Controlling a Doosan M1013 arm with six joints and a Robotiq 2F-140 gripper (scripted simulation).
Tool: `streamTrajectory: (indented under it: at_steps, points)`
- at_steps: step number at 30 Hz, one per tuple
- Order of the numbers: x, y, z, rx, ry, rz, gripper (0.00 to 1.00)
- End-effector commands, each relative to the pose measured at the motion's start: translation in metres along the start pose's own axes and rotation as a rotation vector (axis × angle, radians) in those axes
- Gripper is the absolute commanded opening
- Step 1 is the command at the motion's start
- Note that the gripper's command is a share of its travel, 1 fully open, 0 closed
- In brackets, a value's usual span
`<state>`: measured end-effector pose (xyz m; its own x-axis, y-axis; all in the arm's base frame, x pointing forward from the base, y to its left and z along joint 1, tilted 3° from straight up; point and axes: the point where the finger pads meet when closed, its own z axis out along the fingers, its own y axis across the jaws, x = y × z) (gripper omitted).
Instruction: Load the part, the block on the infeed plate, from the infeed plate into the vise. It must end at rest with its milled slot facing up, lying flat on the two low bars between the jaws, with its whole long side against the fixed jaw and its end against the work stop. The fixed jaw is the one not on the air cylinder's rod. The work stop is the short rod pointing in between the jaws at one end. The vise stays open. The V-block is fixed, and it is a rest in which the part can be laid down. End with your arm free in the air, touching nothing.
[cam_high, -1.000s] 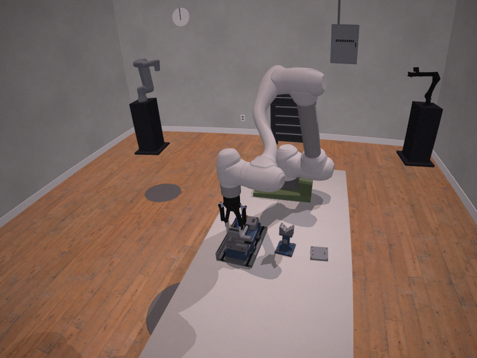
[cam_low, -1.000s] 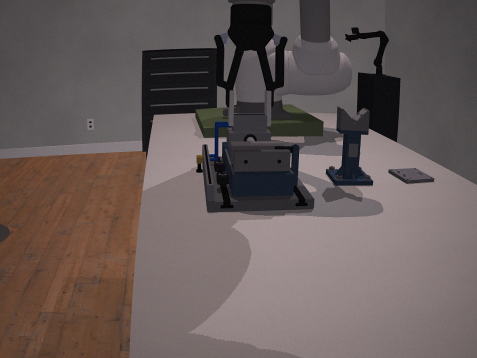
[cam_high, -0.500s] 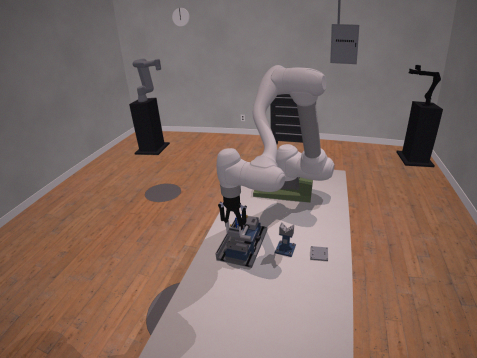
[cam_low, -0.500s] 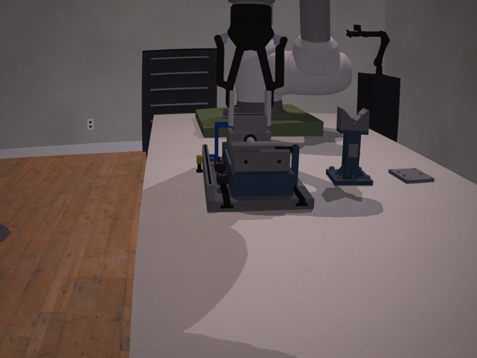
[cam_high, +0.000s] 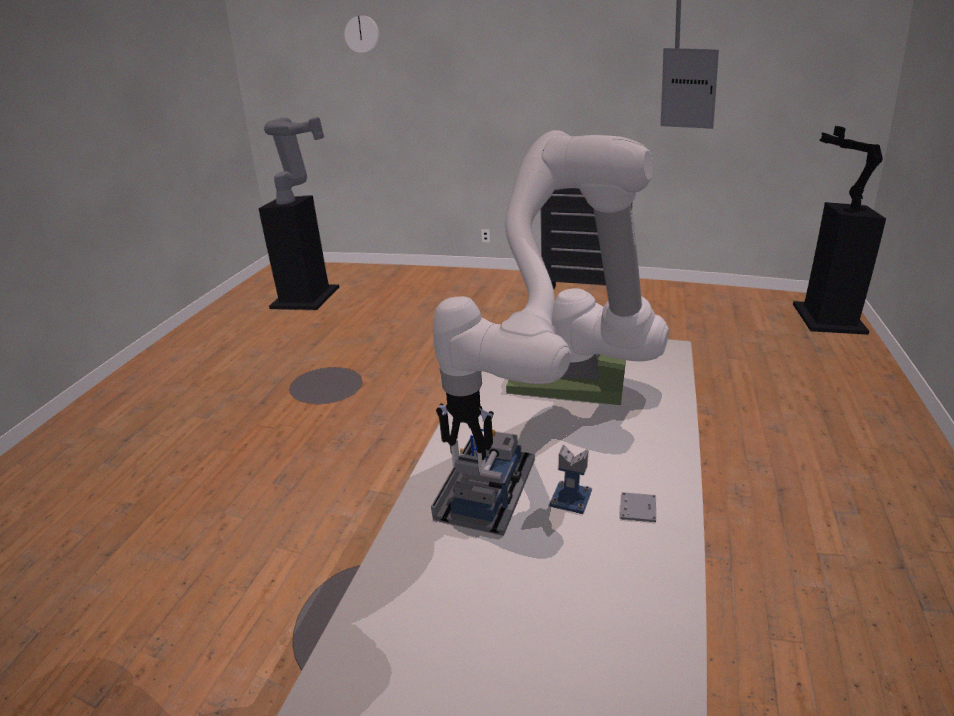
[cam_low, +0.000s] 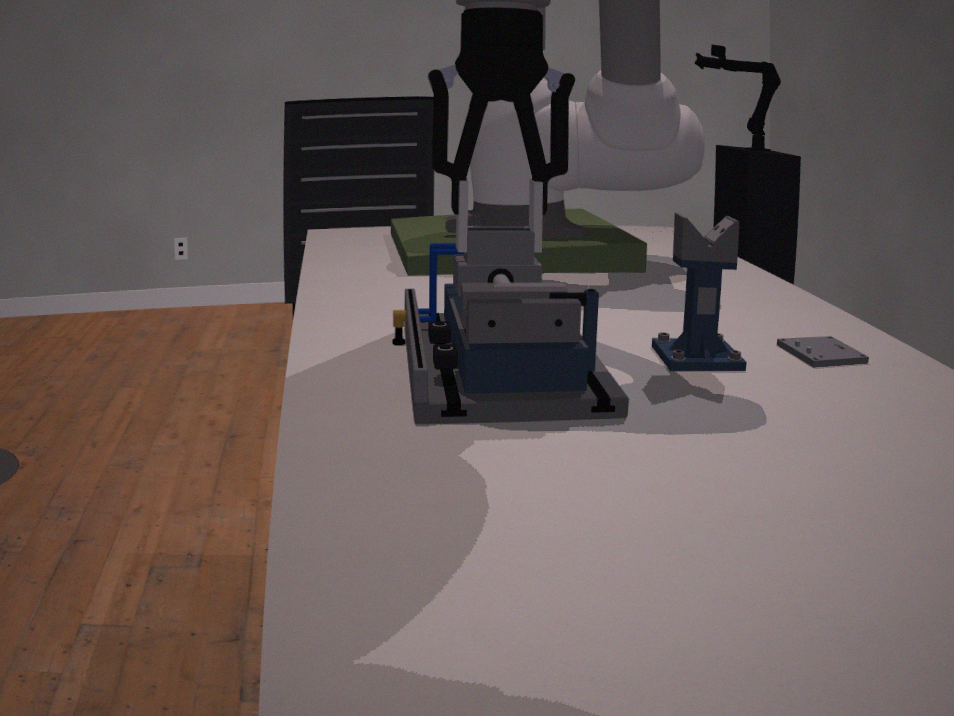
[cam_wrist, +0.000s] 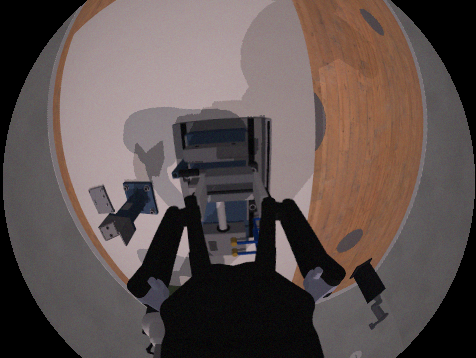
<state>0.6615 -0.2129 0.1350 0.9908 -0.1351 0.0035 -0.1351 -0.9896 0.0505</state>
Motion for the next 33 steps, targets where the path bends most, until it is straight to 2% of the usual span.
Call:
streamTrajectory:
  at_steps: [1, 33]
  points:
    - [0.000, 0.000, 0.000, 0.000, 0.000, 0.000, 0.00]
    - [0.000, 0.000, 0.012, 0.000, 0.000, 0.002, 0.00]
